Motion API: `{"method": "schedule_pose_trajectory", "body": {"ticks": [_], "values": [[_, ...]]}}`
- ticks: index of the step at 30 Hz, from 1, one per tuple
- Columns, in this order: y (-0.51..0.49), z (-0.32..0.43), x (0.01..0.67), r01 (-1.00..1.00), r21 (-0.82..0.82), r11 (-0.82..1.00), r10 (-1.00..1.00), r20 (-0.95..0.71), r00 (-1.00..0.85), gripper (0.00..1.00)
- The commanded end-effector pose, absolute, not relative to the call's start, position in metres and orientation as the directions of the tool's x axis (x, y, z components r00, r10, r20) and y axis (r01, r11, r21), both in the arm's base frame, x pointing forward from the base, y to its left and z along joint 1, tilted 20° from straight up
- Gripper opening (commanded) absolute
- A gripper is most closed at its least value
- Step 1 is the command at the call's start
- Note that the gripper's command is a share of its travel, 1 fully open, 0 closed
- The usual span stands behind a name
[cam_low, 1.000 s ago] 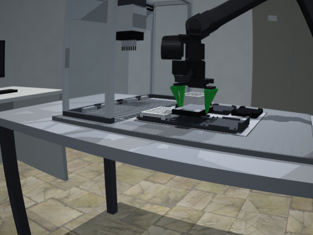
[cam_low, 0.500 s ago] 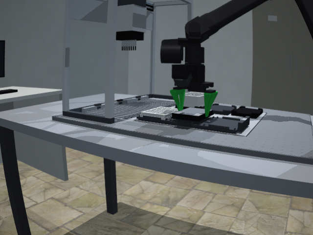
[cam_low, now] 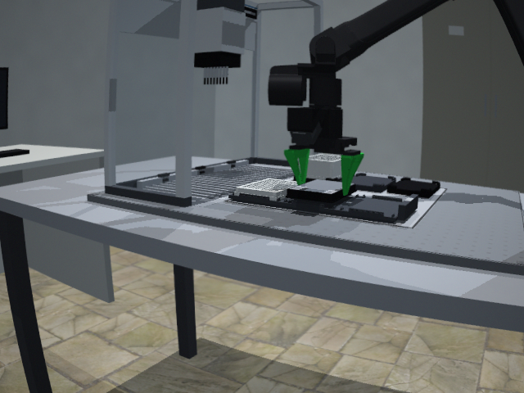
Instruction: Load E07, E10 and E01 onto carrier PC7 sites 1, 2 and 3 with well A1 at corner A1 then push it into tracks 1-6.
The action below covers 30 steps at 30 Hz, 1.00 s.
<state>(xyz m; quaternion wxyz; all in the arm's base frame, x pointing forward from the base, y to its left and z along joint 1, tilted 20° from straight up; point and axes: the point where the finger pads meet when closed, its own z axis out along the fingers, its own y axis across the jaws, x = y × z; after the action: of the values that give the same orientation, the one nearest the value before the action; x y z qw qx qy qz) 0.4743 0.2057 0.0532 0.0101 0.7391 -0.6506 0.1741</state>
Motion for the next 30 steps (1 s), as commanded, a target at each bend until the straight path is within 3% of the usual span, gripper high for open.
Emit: {"method": "schedule_pose_trajectory", "body": {"ticks": [1, 30], "values": [[0.215, 0.077, 0.497, -0.949, -0.276, -0.153, -0.967, 0.240, 0.086, 0.00], [0.206, 0.054, 0.482, -0.958, -0.235, -0.162, -0.961, 0.258, 0.099, 0.00]]}}
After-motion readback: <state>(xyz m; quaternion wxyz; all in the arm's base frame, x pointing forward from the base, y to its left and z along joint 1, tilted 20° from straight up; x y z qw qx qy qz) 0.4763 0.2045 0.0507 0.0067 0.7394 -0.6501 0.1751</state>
